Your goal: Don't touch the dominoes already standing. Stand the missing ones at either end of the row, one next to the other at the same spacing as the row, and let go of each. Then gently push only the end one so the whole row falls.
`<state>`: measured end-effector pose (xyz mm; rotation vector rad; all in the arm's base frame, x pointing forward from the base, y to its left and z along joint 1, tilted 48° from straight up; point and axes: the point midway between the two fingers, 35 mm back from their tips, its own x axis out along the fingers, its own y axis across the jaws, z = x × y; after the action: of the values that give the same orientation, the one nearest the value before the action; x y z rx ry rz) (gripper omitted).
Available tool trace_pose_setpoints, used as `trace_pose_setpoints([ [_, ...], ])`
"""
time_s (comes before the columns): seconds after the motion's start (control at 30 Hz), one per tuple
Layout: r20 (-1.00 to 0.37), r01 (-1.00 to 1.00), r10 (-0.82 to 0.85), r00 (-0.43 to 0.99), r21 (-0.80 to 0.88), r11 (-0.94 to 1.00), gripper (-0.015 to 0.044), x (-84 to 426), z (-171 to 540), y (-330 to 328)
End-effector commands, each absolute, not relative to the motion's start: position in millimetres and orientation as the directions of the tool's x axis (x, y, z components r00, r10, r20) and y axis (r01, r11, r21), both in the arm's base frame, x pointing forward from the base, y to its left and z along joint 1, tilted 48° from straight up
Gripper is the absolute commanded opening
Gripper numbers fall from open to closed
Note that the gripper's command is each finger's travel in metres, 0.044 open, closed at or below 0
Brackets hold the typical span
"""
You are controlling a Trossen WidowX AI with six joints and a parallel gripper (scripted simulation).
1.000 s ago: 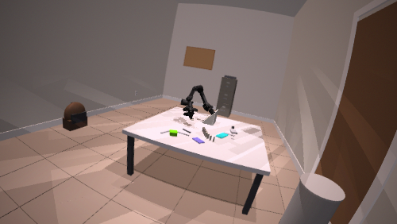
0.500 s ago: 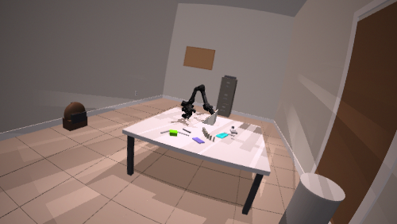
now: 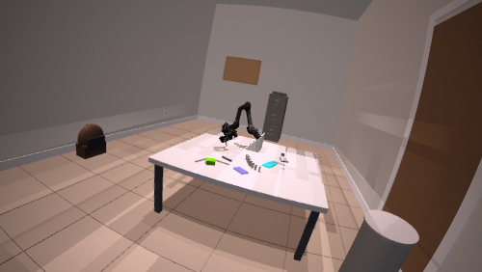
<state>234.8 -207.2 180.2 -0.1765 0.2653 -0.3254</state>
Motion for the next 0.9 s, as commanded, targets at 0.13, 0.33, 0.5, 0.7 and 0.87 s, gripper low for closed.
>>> trace_pose_setpoints([
  [0.13, -0.093, 0.246, -0.295, 0.951, -0.351, 0.904, 0.0021, 216.7, 191.2, -199.0],
  [0.33, -0.010, 0.216, -0.251, 0.968, -0.473, 0.854, 0.0021, 201.2, 196.7, -187.8],
  [0.5, 0.038, 0.191, -0.207, 0.978, -0.580, 0.792, 0.0021, 188.3, 198.2, -175.0],
  [0.7, 0.068, 0.155, -0.151, 0.986, -0.703, 0.694, 0.0021, 174.0, 195.7, -156.2],
  [0.87, 0.071, 0.137, -0.128, 0.989, -0.751, 0.646, 0.0021, 168.5, 193.3, -147.5],
])
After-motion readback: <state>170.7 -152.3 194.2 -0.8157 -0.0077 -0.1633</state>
